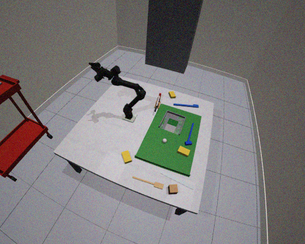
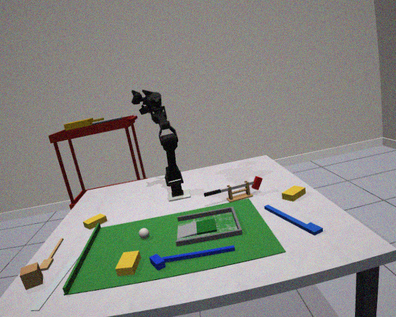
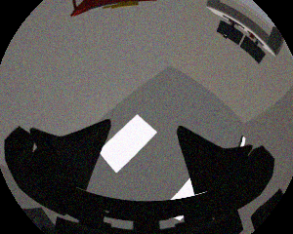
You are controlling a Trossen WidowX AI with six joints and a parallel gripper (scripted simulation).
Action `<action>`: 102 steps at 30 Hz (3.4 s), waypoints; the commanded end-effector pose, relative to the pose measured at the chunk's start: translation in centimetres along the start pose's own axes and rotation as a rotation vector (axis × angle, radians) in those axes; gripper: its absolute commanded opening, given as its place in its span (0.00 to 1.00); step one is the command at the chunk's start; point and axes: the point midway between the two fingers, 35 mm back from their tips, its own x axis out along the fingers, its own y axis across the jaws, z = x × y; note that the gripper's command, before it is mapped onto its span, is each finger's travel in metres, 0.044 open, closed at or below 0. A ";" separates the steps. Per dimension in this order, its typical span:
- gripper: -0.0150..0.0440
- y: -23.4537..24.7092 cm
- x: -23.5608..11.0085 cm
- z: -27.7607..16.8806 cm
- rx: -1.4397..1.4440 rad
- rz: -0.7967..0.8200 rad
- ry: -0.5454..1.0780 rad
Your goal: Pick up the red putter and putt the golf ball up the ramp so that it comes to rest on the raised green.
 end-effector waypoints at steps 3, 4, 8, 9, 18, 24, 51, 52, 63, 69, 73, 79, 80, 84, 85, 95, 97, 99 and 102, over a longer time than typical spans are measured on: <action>1.00 -0.5 0.1 0.9 0.047 -0.015 -0.025; 1.00 -0.9 0.2 1.5 0.082 -0.028 -0.044; 1.00 -3.0 0.4 4.3 0.237 -0.079 -0.131; 1.00 -3.7 0.6 5.1 0.281 -0.093 -0.155; 1.00 -13.6 0.6 12.5 0.744 -0.251 -0.464; 1.00 -21.2 -1.6 15.3 0.928 -0.357 -0.658; 1.00 -44.8 -33.6 12.1 1.127 -0.751 -2.000; 1.00 -44.9 -35.3 11.6 1.100 -0.758 -2.056; 1.00 -40.3 -53.0 5.0 0.592 -0.809 -2.552; 1.00 -33.7 -60.4 2.2 0.206 -0.824 -2.670; 1.00 -28.3 -63.9 0.9 -0.059 -0.836 -2.674; 1.00 -19.4 -67.0 0.2 -0.426 -0.862 -2.572; 1.00 -17.9 -67.3 0.3 -0.480 -0.868 -2.544; 1.00 -13.8 -67.4 0.9 -0.638 -0.892 -2.433; 1.00 -13.7 -67.3 1.0 -0.645 -0.893 -2.427; 1.00 -13.5 -69.0 2.6 -0.645 -0.893 -2.427; 1.00 -13.5 -69.0 2.6 -0.645 -0.893 -2.427; 1.00 -13.5 -69.3 2.8 -0.645 -0.893 -2.427; 1.00 -13.4 -70.0 3.6 -0.645 -0.893 -2.427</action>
